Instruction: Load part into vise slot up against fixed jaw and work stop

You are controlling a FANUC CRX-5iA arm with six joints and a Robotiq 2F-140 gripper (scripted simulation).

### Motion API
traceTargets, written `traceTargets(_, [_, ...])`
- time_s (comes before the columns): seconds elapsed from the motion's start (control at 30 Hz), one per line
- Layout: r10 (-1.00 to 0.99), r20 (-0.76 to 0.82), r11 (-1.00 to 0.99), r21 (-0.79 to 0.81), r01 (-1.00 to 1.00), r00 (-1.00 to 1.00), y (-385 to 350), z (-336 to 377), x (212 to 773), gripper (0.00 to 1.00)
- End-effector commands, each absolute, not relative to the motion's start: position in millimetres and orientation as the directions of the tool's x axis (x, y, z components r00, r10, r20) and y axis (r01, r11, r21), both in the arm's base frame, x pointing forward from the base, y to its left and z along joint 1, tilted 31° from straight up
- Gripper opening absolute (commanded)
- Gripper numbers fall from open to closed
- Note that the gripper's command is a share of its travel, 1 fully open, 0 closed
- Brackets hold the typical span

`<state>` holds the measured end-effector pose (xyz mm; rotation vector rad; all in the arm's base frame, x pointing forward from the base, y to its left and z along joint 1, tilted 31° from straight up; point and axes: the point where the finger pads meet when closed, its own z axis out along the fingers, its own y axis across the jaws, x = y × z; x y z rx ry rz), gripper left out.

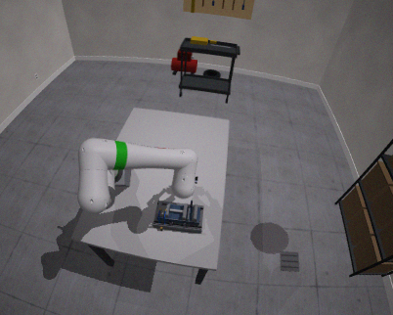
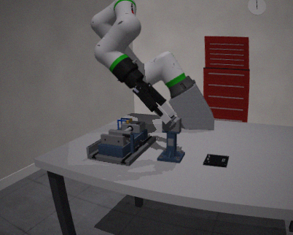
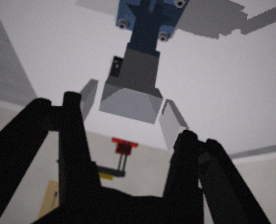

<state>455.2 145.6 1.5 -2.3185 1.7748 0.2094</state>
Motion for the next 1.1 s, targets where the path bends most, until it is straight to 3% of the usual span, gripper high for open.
traceTargets(0.0, [-0.934,-0.241,-0.251,-0.083,-0.965,0.263,145.7,1.4,455.4,0.51])
traceTargets(1.07, [-0.942,-0.211,-0.251,-0.082,-0.965,0.263,144.6,-1.5,455.7,0.51])
